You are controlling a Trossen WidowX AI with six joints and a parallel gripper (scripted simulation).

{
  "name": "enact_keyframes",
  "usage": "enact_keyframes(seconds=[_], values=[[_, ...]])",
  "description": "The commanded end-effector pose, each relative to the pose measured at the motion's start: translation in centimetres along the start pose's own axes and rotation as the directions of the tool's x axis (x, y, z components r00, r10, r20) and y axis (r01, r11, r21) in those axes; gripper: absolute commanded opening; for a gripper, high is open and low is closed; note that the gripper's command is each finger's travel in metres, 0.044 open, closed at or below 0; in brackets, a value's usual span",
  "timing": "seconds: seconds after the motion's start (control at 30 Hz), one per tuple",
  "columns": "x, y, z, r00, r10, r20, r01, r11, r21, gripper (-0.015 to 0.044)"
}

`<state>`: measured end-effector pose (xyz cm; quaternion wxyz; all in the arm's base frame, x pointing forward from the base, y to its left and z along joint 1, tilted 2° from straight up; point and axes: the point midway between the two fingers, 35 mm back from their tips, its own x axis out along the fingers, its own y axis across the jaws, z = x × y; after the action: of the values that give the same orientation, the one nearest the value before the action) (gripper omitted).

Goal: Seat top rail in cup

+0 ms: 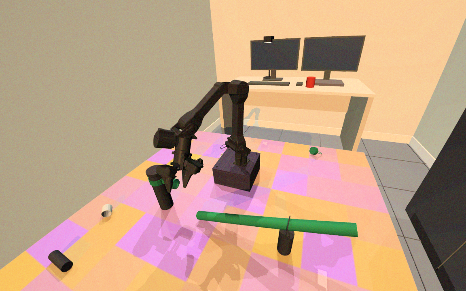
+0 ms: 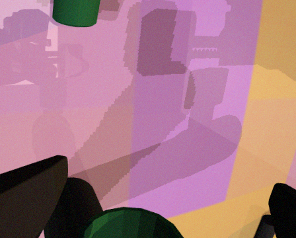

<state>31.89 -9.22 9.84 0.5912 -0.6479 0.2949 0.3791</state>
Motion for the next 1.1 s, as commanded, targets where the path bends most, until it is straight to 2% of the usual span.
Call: enact_keyframes(seconds=[0.0,0.17,0.37,0.53,0.7,0.77,0.97,1.07], values=[[-1.4,-0.7,1.3,1.0,-0.004,-0.011,0.004,1.0,0.011,0.044],[-1.1,-0.7,1.3,1.0,-0.006,-0.004,0.006,1.0,0.015,0.044],[-3.0,-2.3,4.5,1.0,0.005,-0.002,-0.004,0.915,0.403,0.044],[-5.0,-3.3,7.6,1.0,0.009,-0.002,-0.005,0.702,0.713,0.044],[-7.3,-3.8,10.4,1.0,0.007,-0.004,0.001,0.388,0.922,0.044],[-8.3,-3.9,11.5,1.0,0.004,-0.004,0.003,0.263,0.965,0.044],[-10.0,-3.9,13.1,1.0,-0.003,-0.002,0.002,0.018,1.0,0.044],[-10.1,-3.9,13.3,1.0,-0.004,-0.002,0.002,-0.016,1.0,0.044]])
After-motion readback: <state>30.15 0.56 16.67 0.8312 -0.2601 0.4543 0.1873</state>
